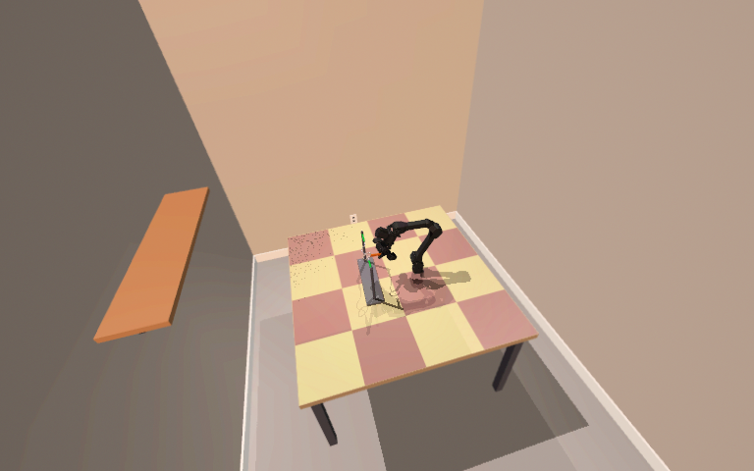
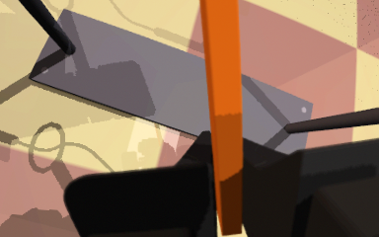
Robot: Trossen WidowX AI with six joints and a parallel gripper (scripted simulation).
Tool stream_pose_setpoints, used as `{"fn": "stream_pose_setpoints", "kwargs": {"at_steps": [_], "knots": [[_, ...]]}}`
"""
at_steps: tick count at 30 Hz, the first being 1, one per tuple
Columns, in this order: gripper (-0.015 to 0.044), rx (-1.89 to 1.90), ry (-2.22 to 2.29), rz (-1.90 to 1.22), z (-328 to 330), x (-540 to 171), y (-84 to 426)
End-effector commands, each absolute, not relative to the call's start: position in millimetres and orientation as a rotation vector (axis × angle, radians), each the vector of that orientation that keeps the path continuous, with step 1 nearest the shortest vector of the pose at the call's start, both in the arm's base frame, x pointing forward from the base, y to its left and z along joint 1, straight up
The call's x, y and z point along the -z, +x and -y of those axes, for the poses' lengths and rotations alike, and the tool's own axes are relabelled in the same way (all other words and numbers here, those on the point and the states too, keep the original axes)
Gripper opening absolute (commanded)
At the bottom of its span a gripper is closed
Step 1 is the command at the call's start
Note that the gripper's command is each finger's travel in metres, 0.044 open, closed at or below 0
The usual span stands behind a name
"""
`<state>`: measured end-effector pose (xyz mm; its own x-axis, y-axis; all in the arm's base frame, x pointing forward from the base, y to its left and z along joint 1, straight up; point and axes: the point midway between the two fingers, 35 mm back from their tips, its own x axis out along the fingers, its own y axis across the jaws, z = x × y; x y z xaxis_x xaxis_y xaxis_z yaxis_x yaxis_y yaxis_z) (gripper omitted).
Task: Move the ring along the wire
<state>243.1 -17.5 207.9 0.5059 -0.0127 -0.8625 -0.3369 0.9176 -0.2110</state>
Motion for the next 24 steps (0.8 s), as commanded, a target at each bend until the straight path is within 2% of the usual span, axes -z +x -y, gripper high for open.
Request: {"fn": "stream_pose_setpoints", "kwargs": {"at_steps": [1,24], "knots": [[-0.015,-0.172,-0.311,-0.965,7.3,-197.7,242.8],[-0.015,0.011,-0.018,-0.52,-55.7,-156.1,280.9]]}}
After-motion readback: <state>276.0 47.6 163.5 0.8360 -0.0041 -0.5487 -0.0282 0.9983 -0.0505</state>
